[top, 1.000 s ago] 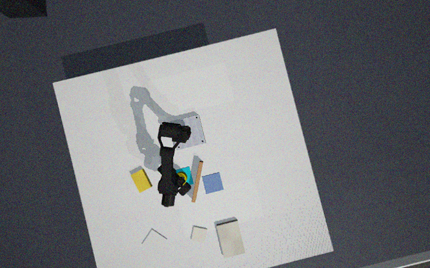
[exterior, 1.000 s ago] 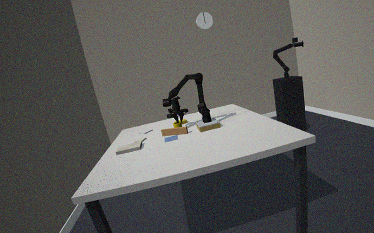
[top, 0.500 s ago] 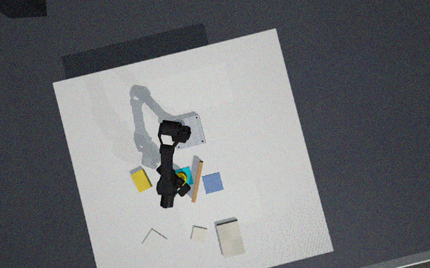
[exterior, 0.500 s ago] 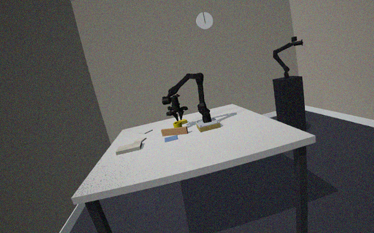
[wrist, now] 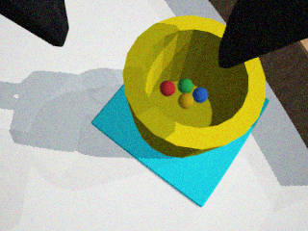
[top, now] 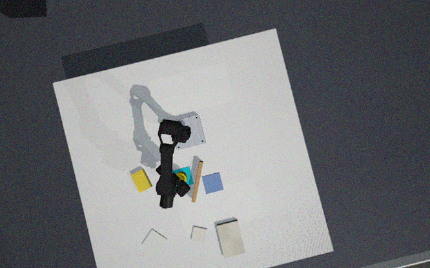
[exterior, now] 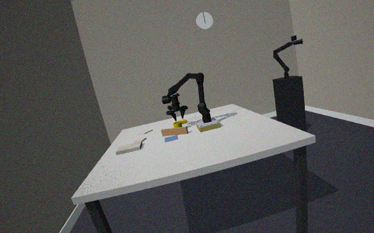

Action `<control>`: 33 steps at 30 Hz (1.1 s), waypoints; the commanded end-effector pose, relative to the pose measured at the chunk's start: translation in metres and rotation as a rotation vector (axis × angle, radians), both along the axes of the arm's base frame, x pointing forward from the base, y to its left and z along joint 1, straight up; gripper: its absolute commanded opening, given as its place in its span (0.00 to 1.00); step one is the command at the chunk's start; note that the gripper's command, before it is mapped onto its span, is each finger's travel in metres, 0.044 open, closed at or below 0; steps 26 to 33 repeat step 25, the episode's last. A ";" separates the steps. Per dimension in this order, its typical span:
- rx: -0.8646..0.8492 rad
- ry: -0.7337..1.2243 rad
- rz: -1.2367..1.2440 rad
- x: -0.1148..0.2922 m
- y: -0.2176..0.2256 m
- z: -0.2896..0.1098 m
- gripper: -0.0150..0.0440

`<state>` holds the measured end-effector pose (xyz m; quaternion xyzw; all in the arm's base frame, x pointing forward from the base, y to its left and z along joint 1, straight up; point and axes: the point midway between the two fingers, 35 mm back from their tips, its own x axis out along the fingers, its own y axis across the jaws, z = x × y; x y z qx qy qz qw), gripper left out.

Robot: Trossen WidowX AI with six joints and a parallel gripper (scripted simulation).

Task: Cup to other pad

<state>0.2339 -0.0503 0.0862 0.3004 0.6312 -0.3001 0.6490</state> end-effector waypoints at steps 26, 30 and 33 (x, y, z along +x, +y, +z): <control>-0.001 -0.001 0.000 -0.001 -0.002 0.059 1.00; -0.001 -0.001 0.000 -0.001 -0.002 0.059 1.00; -0.001 -0.001 0.000 -0.001 -0.002 0.059 1.00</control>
